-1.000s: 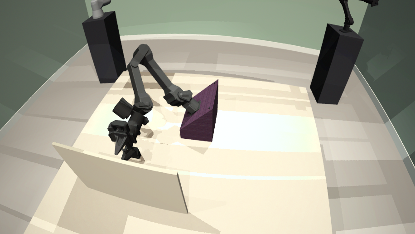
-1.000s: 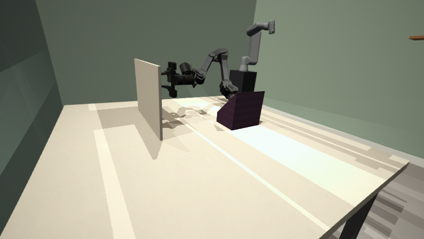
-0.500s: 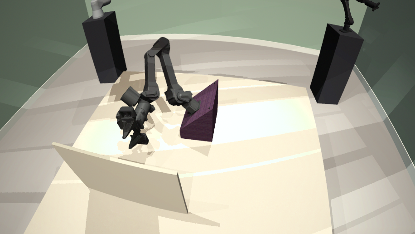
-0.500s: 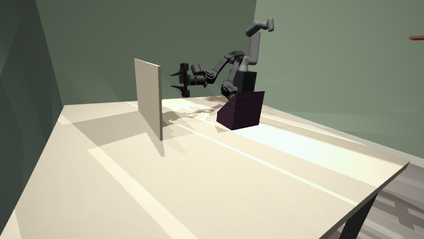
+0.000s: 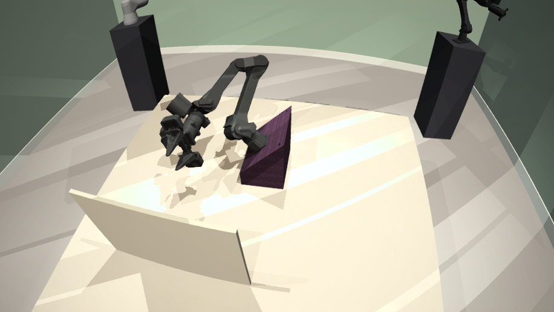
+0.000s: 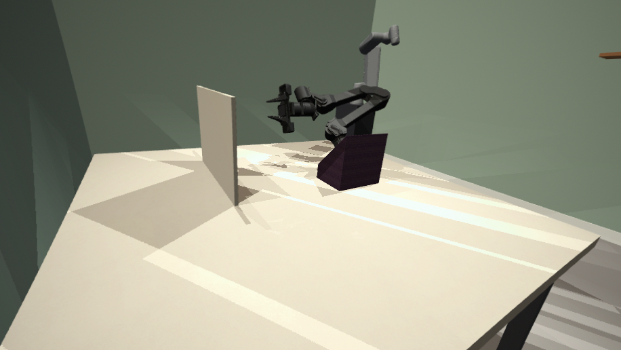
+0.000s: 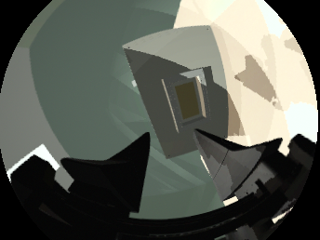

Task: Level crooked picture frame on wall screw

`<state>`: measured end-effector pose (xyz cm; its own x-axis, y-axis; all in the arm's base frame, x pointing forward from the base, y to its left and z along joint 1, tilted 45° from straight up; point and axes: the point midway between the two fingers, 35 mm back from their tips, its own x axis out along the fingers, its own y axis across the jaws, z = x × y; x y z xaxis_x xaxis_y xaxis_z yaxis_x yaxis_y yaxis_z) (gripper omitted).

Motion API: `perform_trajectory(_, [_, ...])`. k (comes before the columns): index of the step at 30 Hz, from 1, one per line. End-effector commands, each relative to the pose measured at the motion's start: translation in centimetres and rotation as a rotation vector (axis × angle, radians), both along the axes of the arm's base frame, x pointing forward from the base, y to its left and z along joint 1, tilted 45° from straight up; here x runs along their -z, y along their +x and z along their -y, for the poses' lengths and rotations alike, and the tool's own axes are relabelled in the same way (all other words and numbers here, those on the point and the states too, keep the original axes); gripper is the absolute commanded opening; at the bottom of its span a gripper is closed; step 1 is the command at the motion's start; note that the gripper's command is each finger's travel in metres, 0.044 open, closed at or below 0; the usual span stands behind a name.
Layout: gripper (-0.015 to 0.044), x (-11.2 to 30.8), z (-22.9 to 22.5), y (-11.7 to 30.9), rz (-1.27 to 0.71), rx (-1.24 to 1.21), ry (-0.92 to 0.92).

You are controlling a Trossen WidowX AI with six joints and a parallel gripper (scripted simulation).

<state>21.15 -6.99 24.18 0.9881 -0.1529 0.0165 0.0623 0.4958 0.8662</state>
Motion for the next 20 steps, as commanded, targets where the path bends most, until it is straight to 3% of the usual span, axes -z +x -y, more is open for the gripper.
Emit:
perform_trajectory(1, [0.026, -0.24, -0.8, -1.22, 0.008, -0.005, 0.026])
perform_trajectory(20, [0.026, -0.24, -0.8, -1.22, 0.008, -0.005, 0.026])
